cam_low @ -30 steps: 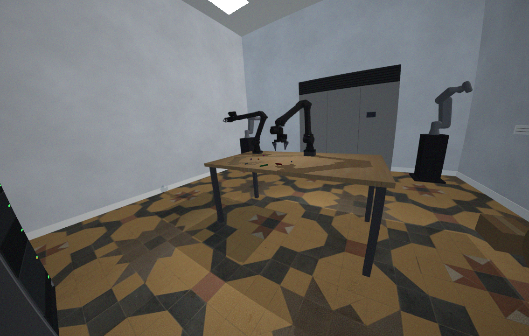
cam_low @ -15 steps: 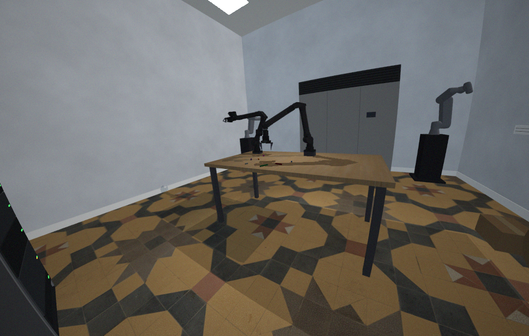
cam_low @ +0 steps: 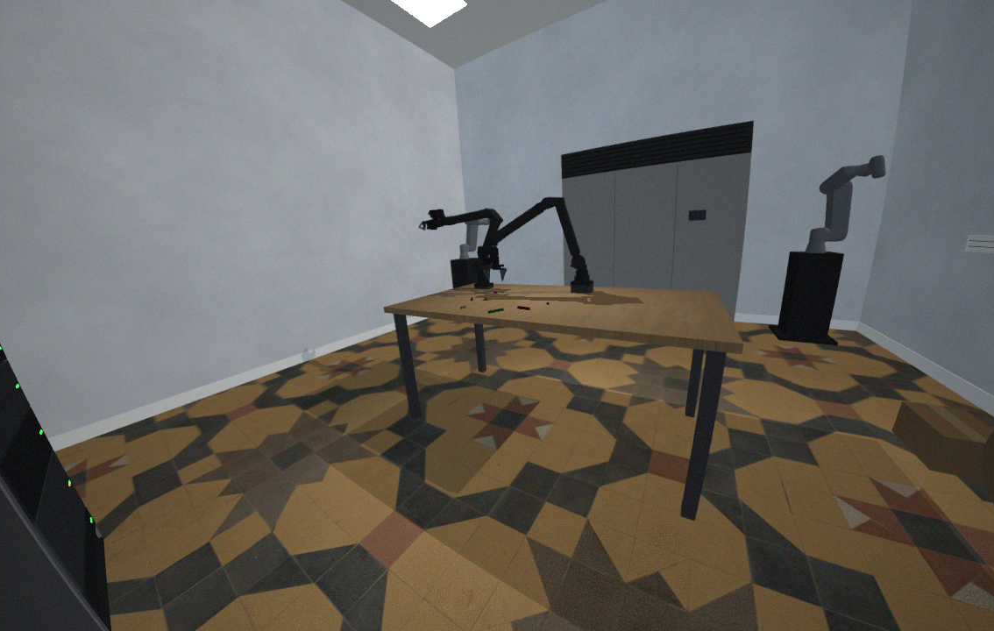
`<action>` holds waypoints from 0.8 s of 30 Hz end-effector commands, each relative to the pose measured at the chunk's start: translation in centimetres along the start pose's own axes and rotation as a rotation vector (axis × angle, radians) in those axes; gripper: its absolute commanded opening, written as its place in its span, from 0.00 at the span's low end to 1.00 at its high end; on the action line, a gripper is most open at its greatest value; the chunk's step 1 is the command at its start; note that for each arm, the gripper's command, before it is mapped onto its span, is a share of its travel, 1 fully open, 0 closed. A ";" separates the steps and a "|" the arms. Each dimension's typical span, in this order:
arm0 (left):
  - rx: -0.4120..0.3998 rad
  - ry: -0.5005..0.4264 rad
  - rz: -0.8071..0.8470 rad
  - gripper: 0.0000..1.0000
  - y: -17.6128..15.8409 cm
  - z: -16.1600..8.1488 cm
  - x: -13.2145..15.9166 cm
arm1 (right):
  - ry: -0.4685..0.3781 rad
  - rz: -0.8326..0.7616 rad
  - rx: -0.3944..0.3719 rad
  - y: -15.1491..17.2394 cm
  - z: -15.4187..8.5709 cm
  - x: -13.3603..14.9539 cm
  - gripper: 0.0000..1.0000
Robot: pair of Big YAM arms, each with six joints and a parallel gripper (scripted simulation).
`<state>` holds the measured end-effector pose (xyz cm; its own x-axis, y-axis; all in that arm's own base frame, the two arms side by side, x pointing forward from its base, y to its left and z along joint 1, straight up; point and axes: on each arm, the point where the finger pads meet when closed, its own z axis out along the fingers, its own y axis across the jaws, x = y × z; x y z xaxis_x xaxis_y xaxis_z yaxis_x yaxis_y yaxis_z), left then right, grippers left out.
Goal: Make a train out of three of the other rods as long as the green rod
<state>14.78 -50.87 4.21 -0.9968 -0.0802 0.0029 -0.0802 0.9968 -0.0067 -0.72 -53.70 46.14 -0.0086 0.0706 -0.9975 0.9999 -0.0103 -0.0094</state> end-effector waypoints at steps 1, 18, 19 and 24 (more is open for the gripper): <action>0.025 -0.008 0.046 1.00 -3.5 -0.5 4.0 | -0.070 0.010 0.012 -0.6 0.5 -3.9 1.00; 0.024 -0.005 0.131 1.00 -4.5 0.1 9.8 | -0.070 0.010 0.012 -0.6 0.5 -3.9 1.00; 0.026 -0.005 0.128 1.00 -4.5 0.0 9.6 | -0.070 0.010 0.012 -0.6 0.5 -3.9 1.00; 0.026 -0.005 0.126 1.00 -4.5 0.0 9.4 | -0.070 0.010 0.012 -0.6 0.5 -3.9 1.00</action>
